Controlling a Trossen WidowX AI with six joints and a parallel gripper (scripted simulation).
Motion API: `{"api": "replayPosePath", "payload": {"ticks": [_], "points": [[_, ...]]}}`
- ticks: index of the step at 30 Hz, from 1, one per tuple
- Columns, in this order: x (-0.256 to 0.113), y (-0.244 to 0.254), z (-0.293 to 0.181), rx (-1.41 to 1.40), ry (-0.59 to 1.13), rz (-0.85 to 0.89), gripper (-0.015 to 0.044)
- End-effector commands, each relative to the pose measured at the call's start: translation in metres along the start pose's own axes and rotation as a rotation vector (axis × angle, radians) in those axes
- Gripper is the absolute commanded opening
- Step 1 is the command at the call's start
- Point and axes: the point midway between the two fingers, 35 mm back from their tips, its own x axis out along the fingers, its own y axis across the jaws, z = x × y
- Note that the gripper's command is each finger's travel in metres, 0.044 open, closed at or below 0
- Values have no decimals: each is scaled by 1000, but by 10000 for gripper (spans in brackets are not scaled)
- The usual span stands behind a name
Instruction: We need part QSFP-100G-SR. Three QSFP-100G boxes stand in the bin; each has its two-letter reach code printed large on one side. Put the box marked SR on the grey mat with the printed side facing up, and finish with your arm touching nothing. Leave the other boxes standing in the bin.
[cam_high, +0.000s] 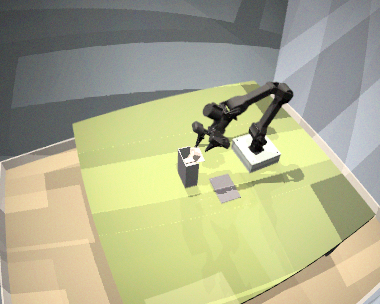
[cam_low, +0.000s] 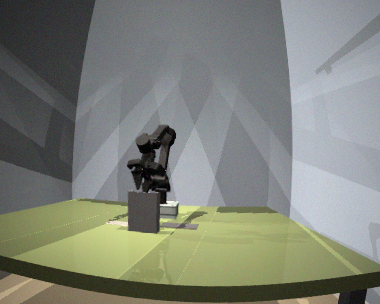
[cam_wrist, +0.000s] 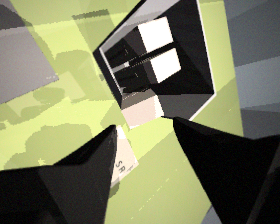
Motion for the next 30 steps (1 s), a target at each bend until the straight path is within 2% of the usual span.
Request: {"api": "replayPosePath", "payload": {"ticks": [1,8,30], "points": [[-1,-2,0,-101,7,15,237],[-4,-4,1,-290,10,45,237],[23,-4,1,-295,10,44,237]]}}
